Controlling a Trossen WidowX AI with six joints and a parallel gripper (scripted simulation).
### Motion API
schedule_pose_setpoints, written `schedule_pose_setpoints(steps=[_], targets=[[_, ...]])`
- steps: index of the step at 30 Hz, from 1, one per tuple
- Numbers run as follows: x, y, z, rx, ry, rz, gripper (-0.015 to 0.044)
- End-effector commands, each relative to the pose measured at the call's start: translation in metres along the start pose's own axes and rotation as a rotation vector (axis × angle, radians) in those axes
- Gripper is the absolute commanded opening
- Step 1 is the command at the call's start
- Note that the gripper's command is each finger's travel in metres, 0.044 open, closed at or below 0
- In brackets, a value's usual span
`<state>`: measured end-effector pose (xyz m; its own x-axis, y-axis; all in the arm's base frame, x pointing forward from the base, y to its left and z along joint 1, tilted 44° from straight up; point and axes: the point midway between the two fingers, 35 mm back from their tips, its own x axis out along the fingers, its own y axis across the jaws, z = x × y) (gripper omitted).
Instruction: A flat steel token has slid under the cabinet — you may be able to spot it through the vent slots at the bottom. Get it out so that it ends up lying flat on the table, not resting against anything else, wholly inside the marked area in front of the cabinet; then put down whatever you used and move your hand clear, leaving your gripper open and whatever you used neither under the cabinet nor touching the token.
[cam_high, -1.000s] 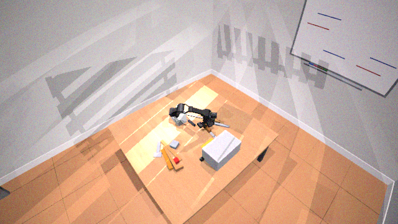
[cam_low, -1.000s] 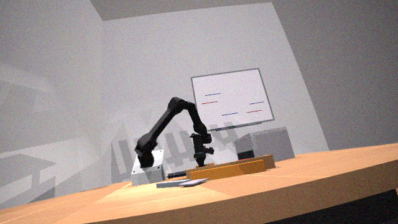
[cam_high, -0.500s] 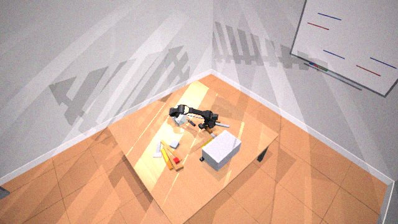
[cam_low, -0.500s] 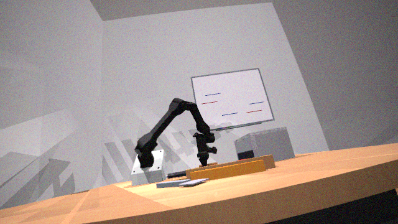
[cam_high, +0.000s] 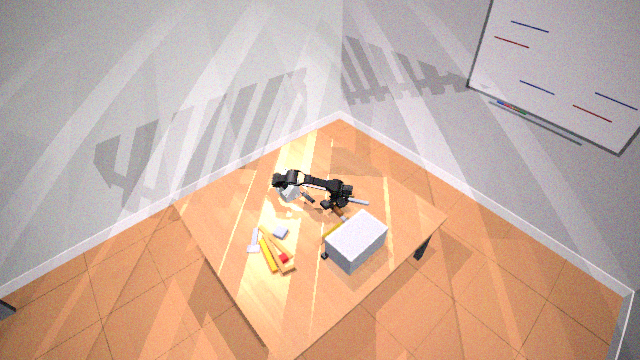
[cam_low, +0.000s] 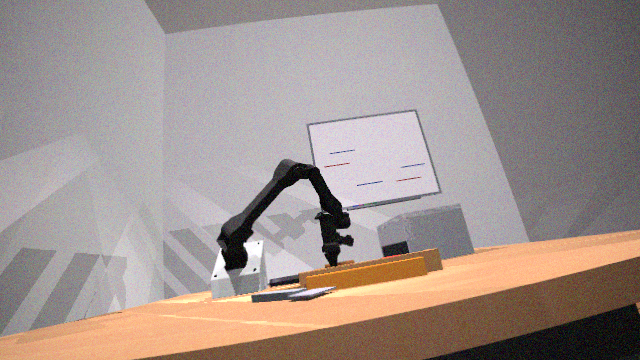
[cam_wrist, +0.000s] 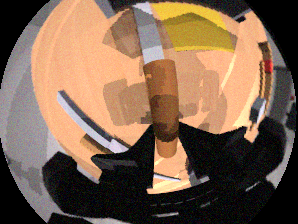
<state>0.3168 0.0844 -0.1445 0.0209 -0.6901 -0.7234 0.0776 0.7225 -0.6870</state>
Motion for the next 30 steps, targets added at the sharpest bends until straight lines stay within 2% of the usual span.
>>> schedule_pose_setpoints(steps=[1,30], targets=[[0.000,0.001,0.006,0.001,-0.001,0.003,0.0000],[-0.001,0.001,0.037,0.003,-0.002,0.003,0.0000]])
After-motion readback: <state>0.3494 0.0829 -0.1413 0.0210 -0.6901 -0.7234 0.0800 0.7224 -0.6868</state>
